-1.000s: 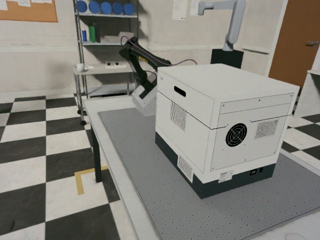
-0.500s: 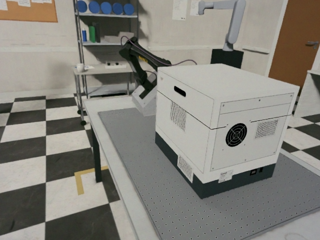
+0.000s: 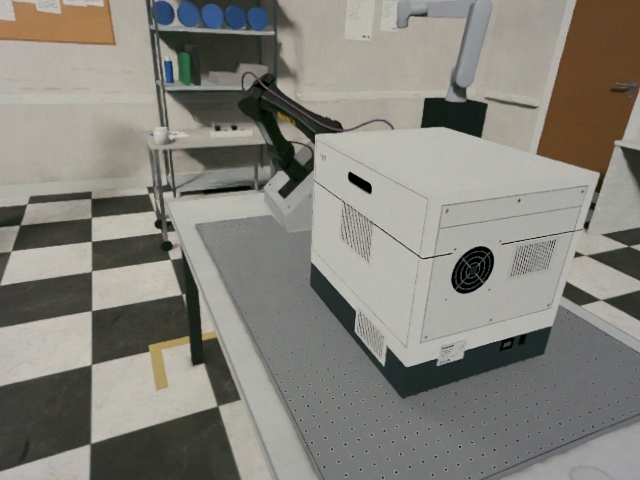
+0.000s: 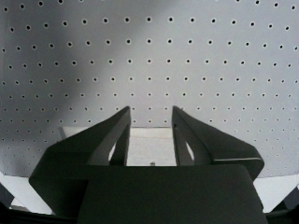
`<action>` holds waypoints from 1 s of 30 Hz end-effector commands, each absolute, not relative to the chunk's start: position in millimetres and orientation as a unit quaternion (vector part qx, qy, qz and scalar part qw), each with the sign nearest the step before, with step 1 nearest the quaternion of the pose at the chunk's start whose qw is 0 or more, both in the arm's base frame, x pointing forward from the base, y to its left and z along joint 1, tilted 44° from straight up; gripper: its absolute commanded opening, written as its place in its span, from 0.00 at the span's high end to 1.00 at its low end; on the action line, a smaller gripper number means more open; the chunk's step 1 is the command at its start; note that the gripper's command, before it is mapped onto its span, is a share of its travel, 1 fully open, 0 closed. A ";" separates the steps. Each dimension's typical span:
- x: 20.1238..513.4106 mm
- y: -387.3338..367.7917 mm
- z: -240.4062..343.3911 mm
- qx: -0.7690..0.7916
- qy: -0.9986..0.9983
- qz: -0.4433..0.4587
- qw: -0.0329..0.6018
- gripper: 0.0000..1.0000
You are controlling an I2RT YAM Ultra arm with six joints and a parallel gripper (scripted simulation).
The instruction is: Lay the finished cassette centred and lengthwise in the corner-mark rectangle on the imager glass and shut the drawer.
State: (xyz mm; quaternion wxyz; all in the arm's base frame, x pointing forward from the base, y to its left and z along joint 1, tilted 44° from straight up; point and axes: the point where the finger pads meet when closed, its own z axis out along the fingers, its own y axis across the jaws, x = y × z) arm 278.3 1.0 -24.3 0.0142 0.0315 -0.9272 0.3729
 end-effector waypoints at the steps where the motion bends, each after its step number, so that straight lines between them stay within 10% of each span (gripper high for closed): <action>1: 286.2 13.6 -17.4 0.033 -0.930 0.365 -0.003 0.65; 19: 286.2 13.6 -17.4 0.033 -0.930 0.365 -0.003 0.65; 20: 286.2 13.6 -17.4 0.033 -0.930 0.365 -0.003 0.00; 30: 286.2 13.6 -17.4 0.033 -0.930 0.365 -0.003 0.00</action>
